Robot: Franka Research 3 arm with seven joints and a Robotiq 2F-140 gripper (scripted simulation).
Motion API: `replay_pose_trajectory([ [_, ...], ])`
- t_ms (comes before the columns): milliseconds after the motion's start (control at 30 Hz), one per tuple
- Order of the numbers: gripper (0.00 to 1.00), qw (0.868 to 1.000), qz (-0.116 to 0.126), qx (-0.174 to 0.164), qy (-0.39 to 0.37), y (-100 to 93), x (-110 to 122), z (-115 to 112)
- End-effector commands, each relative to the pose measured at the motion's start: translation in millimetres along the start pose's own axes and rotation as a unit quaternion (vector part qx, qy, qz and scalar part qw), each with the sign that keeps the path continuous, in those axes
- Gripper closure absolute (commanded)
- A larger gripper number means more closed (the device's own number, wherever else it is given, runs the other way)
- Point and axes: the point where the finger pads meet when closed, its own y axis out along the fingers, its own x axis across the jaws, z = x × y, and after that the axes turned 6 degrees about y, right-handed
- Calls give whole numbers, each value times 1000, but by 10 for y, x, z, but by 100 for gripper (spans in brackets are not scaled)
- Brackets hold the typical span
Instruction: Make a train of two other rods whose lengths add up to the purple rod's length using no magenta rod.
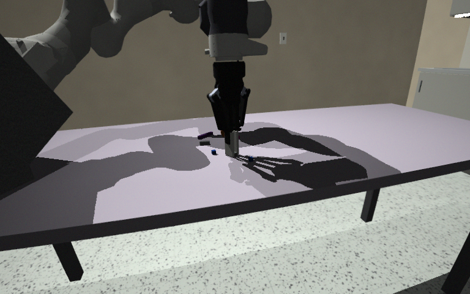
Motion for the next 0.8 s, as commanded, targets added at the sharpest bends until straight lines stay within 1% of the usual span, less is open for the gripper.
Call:
replay_pose_trajectory([
  [0,97,1000,0,1,-3,9,-6,7],
  [333,97,1000,0,1,-3,-5,-6,7],
  [433,97,1000,0,1,-3,-83,-5,7],
  [500,97,1000,0,1,-3,-181,-5,7],
  [567,97,1000,0,1,-3,-181,-5,7],
  [767,97,1000,0,1,-3,-625,-5,6],
])
